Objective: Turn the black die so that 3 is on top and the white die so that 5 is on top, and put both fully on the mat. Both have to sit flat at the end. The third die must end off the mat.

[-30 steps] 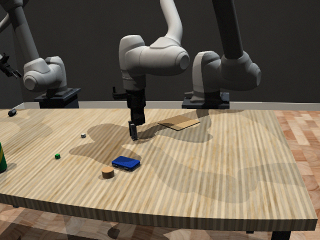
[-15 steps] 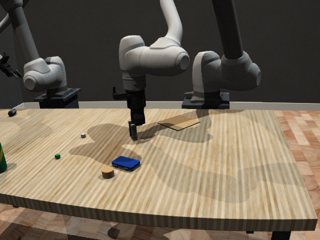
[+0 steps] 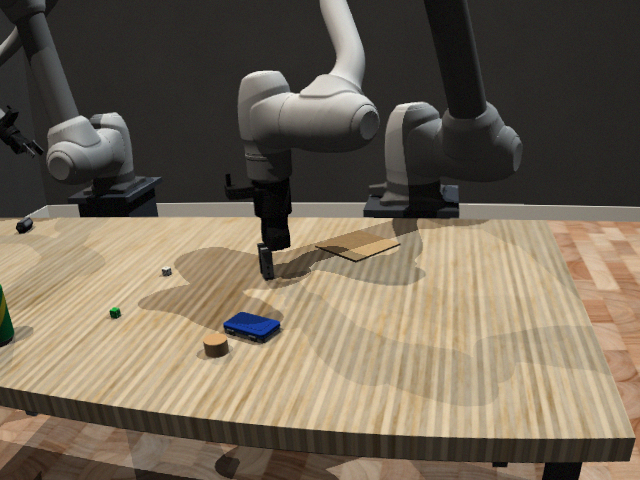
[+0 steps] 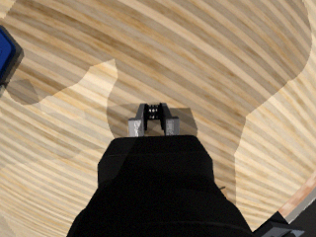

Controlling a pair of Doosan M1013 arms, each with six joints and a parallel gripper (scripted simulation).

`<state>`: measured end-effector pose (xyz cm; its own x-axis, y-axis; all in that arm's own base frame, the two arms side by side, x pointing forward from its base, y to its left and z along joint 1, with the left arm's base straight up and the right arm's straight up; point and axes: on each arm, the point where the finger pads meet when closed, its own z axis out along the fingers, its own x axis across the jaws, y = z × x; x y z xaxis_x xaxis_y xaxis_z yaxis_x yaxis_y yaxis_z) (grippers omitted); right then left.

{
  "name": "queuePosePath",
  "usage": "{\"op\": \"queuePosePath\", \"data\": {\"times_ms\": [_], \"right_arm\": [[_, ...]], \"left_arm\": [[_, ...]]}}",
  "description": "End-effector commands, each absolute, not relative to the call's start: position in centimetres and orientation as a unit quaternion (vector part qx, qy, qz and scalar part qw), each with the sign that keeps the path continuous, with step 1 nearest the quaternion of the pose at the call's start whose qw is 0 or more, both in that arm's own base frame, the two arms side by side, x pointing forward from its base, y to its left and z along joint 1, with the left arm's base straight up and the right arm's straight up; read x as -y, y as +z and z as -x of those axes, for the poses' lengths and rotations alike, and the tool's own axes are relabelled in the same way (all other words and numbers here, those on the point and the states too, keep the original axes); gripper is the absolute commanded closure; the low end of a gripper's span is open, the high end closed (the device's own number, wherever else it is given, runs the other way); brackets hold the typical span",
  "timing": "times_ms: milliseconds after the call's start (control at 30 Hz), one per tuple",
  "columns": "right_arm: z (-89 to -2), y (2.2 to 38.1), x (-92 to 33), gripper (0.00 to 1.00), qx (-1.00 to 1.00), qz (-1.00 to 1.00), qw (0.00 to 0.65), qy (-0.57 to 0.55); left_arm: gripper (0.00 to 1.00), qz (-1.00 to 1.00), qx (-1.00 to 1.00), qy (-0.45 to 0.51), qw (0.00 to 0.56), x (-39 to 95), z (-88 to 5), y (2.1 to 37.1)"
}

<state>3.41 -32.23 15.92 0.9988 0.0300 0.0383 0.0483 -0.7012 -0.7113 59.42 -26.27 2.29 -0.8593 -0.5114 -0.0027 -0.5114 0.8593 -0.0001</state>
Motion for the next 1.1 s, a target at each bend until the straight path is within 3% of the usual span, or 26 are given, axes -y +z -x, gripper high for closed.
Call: {"op": "queuePosePath", "data": {"times_ms": [0,833,1067], "right_arm": [[-3.2,15.9,32.3,0.0,0.022,0.924,0.383,-0.011],[-3.2,15.9,32.3,0.0,0.022,0.924,0.383,-0.011],[-3.2,15.9,32.3,0.0,0.022,0.924,0.383,-0.011]], "left_arm": [[0.66,0.266,-0.964,0.0,0.0,26.1,-59.4,2.0],[0.66,0.266,-0.964,0.0,0.0,26.1,-59.4,2.0],[0.66,0.266,-0.964,0.0,0.0,26.1,-59.4,4.5]]}}
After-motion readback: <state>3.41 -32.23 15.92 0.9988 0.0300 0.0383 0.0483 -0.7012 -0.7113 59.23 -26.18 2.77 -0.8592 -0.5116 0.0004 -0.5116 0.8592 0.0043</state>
